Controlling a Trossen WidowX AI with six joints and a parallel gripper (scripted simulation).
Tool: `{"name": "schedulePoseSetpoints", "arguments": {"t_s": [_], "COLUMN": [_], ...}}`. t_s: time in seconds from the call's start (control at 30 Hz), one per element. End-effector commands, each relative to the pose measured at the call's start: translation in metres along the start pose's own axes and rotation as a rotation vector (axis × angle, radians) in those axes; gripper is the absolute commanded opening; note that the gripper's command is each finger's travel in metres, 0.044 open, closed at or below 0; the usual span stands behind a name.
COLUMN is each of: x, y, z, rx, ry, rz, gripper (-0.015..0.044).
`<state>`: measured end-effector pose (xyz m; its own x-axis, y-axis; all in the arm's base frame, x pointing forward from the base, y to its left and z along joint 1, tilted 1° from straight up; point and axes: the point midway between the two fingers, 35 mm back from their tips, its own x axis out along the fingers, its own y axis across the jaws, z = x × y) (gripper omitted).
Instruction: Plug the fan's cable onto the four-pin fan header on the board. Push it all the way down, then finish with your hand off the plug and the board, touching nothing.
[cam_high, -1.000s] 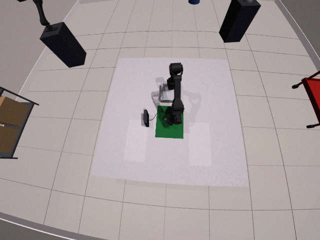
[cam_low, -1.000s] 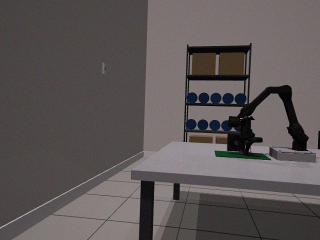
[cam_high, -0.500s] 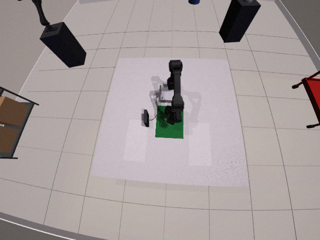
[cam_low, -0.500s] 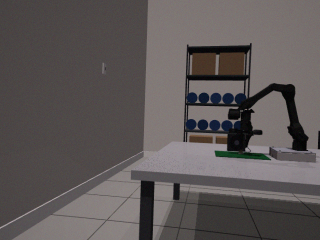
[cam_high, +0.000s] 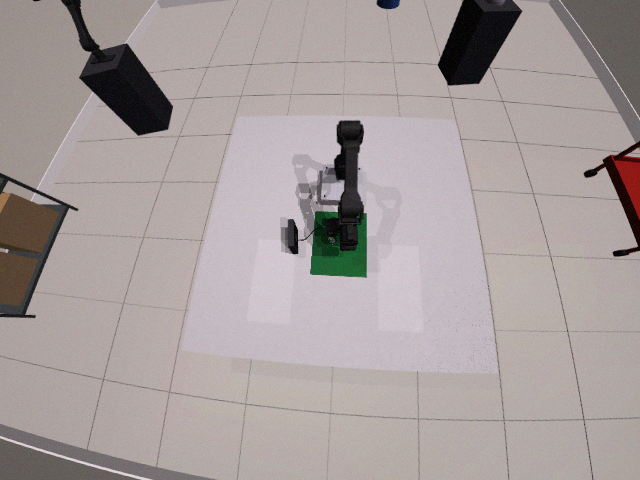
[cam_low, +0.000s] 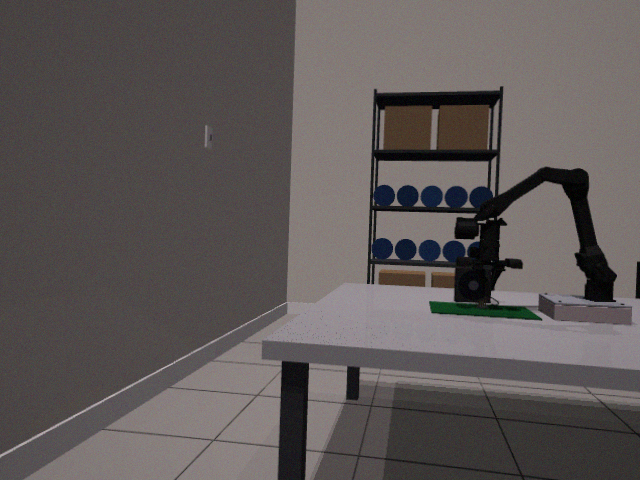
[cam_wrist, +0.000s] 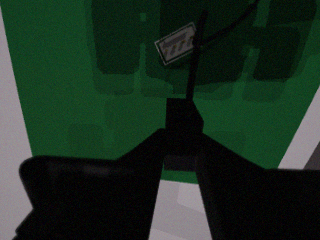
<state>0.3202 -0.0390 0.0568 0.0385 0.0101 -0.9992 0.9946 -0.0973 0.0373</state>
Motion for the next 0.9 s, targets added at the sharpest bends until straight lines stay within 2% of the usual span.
{"name": "schedulePoseSetpoints", "arguments": {"t_s": [0.0, 0.87], "x": [0.000, 0.000], "y": [0.000, 0.002], "z": [0.003, 0.029], "rx": [-0.115, -1.013], "ry": [0.002, 0.001], "rz": [-0.001, 0.000], "gripper": [0.0000, 0.0000]}}
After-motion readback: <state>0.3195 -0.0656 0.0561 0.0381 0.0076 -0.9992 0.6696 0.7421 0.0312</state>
